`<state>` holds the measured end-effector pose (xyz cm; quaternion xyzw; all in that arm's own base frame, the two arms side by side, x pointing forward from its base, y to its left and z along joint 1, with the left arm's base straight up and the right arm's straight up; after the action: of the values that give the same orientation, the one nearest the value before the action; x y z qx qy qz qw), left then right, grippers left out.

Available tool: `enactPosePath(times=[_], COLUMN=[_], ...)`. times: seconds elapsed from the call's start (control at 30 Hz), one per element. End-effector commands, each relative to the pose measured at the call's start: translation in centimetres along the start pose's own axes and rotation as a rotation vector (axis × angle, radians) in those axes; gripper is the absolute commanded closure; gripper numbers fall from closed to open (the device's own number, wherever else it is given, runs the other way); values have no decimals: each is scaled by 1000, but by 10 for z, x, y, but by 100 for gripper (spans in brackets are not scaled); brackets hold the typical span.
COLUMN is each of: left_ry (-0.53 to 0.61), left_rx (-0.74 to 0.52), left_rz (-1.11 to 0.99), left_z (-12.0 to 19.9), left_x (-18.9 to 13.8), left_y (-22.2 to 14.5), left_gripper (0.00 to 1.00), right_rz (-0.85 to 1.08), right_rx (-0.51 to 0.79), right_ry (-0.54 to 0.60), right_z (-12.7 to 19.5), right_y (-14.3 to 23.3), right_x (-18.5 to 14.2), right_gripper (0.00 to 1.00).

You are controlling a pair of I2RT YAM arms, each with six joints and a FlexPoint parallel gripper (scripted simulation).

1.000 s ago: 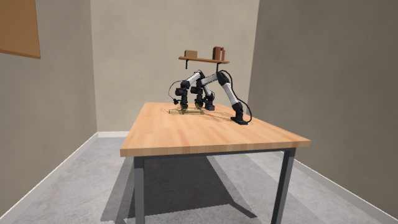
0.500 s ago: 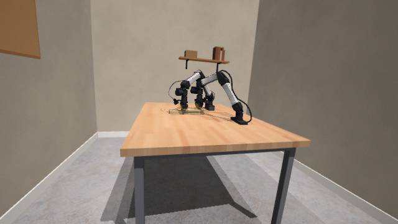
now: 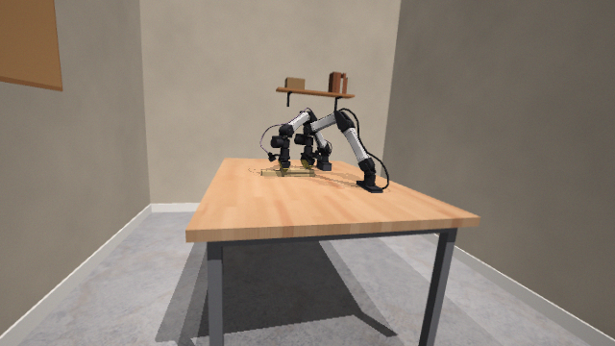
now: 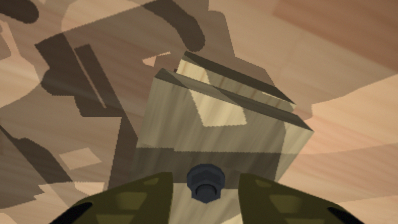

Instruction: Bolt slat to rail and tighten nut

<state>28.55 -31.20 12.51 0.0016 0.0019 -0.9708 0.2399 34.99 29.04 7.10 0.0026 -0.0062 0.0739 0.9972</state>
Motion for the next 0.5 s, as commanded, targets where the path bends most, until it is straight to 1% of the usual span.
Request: enactPosePath(times=[0.0, 0.37, 0.43, 0.47], left_ry=[3, 3, 2, 1], left_rx=[14, 14, 15, 15], left_rz=[-3, -3, 57, 126], left_z=[5, 5, 5, 6], left_x=[1, 1, 1, 1], left_y=[1, 1, 1, 1], left_gripper=[64, 64, 64, 64], right_rz=[0, 0, 0, 0], right_rx=[8, 8, 8, 8], right_ry=[-14, -14, -14, -14], right_z=[5, 5, 5, 5], right_y=[0, 0, 0, 0], right_x=[2, 2, 2, 2], right_gripper=[33, 33, 33, 33])
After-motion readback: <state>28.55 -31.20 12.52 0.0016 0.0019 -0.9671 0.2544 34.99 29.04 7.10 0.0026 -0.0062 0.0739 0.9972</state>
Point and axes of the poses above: on each arm, the point where the finger pads meet when closed, its own z axis back along the fingers, its own y axis across the jaws, x = y × z, the point moved 8 cm from there along z, back along the fingers, and after that the axes turned 5 degrees about z, right-handed, at the moved point
